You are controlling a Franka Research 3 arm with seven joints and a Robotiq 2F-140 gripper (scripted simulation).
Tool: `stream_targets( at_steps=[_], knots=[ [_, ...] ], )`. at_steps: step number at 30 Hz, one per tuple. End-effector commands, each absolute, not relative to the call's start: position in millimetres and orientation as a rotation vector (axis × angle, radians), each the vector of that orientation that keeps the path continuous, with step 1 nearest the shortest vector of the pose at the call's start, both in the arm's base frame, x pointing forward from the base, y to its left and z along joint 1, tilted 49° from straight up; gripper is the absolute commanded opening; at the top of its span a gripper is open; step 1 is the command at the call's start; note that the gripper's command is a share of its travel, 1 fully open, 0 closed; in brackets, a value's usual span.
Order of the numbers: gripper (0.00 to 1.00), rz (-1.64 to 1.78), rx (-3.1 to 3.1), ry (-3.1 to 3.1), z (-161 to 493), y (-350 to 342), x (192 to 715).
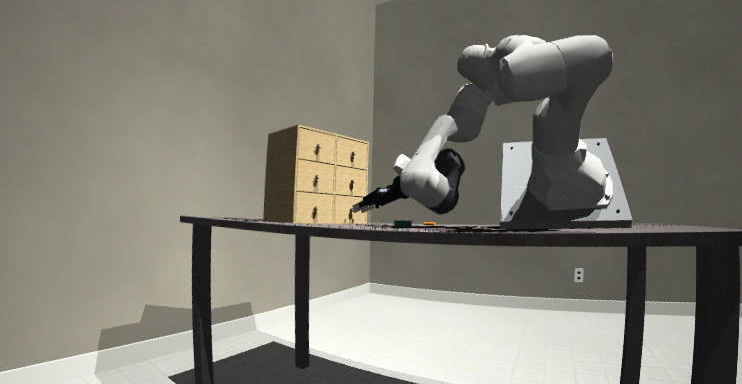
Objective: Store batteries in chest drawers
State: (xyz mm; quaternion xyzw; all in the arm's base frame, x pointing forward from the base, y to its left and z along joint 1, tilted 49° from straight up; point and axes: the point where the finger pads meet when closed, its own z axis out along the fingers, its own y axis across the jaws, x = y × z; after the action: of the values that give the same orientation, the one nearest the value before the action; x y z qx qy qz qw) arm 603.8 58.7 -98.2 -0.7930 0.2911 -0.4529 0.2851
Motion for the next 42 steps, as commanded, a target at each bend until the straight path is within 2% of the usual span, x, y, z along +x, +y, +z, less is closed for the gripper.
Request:
stream_targets(
  at_steps=[1, 18, 42],
  knots=[
    [0.20, -1.200, -2.117, 0.787, -100.3, 59.6, 609.3],
    [0.20, -1.200, -2.117, 0.787, -104.9, 58.2, 630.0],
    [0.20, -1.200, -2.117, 0.787, -105.2, 58.1, 631.2]
  ],
)
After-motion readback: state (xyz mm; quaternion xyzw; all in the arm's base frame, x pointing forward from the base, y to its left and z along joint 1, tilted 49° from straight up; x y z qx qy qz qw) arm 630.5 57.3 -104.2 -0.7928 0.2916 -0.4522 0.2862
